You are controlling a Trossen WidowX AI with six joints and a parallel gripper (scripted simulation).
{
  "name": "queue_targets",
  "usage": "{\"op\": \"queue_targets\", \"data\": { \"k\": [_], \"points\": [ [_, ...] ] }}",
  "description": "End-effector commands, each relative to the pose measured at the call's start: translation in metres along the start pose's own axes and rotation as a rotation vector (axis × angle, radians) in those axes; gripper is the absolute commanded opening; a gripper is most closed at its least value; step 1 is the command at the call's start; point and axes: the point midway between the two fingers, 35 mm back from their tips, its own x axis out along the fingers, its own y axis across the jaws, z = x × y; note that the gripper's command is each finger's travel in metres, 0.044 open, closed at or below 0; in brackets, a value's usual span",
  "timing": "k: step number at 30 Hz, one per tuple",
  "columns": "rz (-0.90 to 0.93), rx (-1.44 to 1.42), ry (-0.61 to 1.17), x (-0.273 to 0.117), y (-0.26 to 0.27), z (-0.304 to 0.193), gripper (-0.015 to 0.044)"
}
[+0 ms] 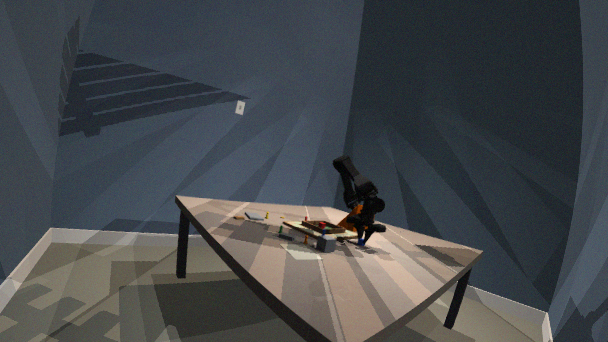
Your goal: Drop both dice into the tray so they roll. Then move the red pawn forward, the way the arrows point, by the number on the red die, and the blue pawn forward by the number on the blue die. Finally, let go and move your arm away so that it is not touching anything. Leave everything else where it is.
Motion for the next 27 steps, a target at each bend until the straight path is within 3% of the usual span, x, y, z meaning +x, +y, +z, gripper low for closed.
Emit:
{"op": "queue_targets", "data": {
  "k": [1, 5, 23, 27],
  "points": [
    [-0.003, -0.003, -0.004, 0.001, 0.000, 0.000, 0.0078],
    [-0.002, -0.003, -0.004, -0.003, 0.000, 0.001, 0.0000],
    [0.004, -0.005, -0.003, -0.119, 0.003, 0.008, 0.0000],
    [0.003, -0.005, -0.003, -0.123, 0.002, 0.007, 0.0000]
  ]
}}
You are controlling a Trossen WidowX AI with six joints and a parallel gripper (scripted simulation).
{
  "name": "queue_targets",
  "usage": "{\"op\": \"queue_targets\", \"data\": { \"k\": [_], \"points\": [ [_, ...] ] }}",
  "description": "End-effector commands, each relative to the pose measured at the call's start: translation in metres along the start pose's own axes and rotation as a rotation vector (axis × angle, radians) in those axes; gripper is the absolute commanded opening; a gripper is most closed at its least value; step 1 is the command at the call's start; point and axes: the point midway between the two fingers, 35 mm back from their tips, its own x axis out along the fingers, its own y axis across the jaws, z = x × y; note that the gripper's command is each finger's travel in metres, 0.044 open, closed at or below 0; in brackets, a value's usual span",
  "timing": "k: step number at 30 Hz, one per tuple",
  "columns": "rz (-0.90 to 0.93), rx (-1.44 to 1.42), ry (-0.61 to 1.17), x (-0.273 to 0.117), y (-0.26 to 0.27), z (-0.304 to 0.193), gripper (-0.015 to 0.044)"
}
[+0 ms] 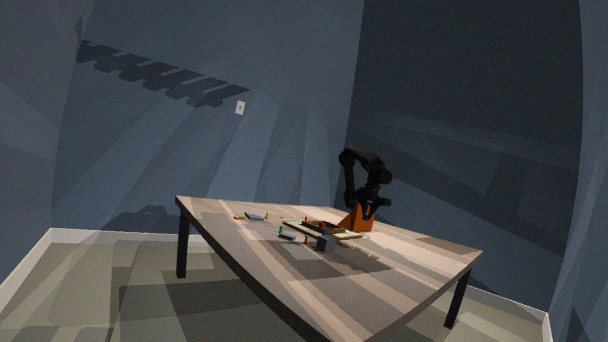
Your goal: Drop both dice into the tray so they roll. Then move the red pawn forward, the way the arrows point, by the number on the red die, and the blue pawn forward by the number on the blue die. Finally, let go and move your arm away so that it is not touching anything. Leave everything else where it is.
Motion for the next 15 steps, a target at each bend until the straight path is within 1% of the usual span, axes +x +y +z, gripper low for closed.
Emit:
{"op": "queue_targets", "data": {
  "k": [1, 4, 15],
  "points": [
    [0.003, 0.007, 0.007, -0.009, -0.002, 0.000, 0.0000],
    [0.005, -0.035, 0.007, -0.009, -0.006, 0.003, 0.0000],
    [0.014, -0.342, 0.004, -0.004, -0.040, 0.022, 0.0000]
  ]
}}
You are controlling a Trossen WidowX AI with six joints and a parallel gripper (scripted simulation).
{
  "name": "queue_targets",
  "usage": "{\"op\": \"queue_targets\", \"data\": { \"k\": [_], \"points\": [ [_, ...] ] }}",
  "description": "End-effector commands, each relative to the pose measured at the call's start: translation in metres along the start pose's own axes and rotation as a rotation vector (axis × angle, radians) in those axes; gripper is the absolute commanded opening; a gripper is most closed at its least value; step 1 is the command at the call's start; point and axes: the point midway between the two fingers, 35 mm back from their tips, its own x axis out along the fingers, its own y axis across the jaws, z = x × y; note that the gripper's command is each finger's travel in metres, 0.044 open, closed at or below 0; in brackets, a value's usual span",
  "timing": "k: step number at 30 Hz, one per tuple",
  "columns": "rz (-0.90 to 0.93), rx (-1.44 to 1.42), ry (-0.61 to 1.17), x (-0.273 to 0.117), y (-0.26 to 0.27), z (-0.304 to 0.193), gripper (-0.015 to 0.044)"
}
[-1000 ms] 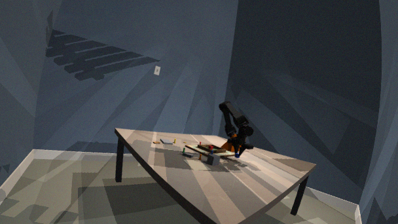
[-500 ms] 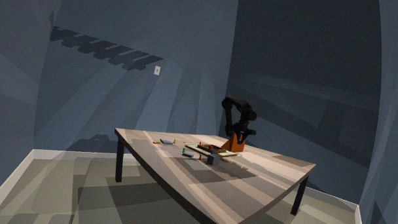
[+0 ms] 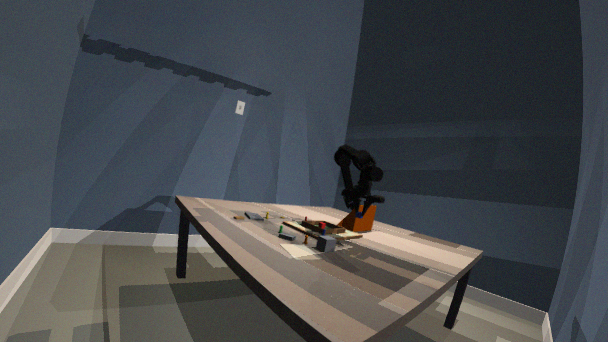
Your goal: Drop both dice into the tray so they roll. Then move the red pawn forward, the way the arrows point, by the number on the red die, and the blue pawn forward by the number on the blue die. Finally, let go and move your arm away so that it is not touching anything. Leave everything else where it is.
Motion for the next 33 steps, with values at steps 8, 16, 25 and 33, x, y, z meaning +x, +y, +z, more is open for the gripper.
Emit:
{"op": "queue_targets", "data": {
  "k": [8, 16, 25, 33],
  "points": [
    [0.000, -0.312, -0.008, 0.004, -0.040, 0.004, 0.0000],
    [-0.005, -0.551, -0.006, 0.009, -0.069, -0.009, 0.0000],
    [-0.010, -0.820, -0.001, 0.016, -0.100, -0.027, 0.0000],
    [-0.014, -1.059, 0.006, 0.025, -0.125, -0.046, 0.0000]
  ]
}}
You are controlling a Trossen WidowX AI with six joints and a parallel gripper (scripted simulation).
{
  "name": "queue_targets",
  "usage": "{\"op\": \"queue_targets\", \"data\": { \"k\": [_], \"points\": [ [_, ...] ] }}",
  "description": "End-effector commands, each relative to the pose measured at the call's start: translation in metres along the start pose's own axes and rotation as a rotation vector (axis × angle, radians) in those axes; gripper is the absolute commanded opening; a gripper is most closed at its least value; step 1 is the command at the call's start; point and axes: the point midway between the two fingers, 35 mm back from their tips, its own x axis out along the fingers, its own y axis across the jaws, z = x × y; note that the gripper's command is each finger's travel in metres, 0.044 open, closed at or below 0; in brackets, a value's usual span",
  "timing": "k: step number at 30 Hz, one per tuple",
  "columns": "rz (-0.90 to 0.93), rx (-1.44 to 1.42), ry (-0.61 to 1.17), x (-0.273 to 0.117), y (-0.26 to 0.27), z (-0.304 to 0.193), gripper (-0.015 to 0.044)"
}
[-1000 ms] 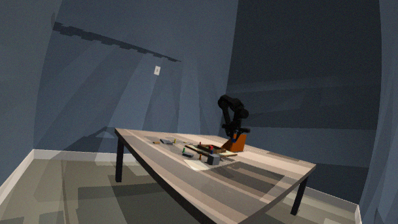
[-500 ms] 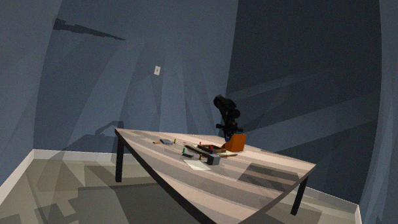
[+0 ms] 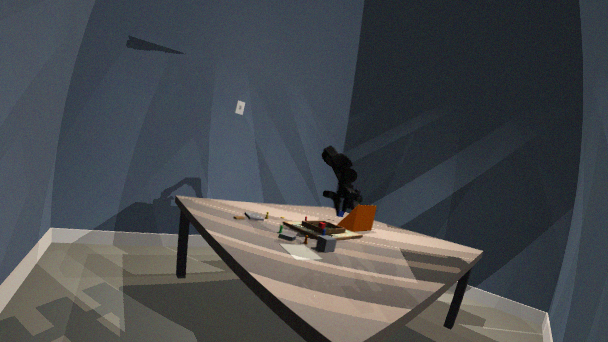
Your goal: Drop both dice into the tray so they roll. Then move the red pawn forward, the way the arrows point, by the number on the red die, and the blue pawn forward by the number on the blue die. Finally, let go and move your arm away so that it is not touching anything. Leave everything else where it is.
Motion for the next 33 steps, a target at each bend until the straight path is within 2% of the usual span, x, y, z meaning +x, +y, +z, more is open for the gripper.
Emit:
{"op": "queue_targets", "data": {
  "k": [1, 9, 17, 33],
  "points": [
    [-0.007, -0.126, 0.003, 0.005, 0.001, -0.018, 0.0000],
    [-0.006, -0.359, 0.011, 0.015, 0.006, -0.048, 0.0000],
    [0.009, -0.377, -0.005, 0.017, 0.008, -0.051, 0.0000],
    [0.212, -0.368, -0.484, 0.029, 0.019, -0.052, 0.0000]
  ]
}}
